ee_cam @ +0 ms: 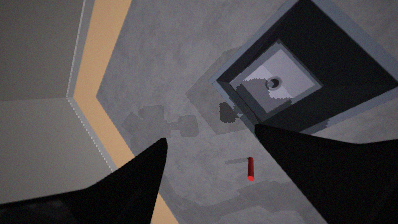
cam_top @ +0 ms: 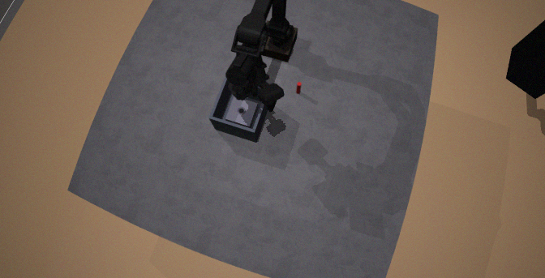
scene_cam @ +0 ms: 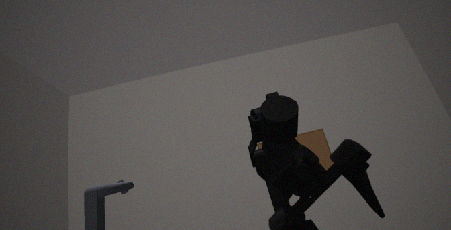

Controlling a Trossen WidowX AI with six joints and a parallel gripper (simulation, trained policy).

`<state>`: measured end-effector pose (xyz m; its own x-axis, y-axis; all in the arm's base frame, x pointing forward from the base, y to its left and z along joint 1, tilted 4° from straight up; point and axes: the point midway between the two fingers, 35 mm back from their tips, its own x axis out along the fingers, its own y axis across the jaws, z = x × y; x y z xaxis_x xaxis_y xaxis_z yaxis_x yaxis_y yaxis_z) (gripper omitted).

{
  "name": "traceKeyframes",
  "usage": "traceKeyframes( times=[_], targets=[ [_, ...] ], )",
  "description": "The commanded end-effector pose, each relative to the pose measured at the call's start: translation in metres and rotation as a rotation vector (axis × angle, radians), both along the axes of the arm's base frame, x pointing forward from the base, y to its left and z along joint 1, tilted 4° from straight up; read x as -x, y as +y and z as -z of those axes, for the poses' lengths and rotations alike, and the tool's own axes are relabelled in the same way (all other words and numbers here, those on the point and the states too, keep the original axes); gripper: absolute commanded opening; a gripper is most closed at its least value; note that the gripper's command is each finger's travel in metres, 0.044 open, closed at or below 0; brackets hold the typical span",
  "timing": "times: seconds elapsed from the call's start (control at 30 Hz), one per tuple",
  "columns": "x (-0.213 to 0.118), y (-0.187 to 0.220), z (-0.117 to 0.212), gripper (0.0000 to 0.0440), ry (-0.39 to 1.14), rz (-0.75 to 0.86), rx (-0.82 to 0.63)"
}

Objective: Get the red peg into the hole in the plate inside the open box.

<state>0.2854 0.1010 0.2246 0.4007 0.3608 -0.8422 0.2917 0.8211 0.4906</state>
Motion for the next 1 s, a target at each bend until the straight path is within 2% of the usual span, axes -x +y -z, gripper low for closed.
traceKeyframes(
  times=[0.0,0.57,0.97],
  targets=[
    [0.028,0.015,0.015,0.0431,0.121,0.03,-0.034],
    [0.119,0.038,0.066,0.0435,0.552,0.25,-0.003],
    [0.155,0.038,0.097,0.044,0.709,0.448,0.107]
  ],
)
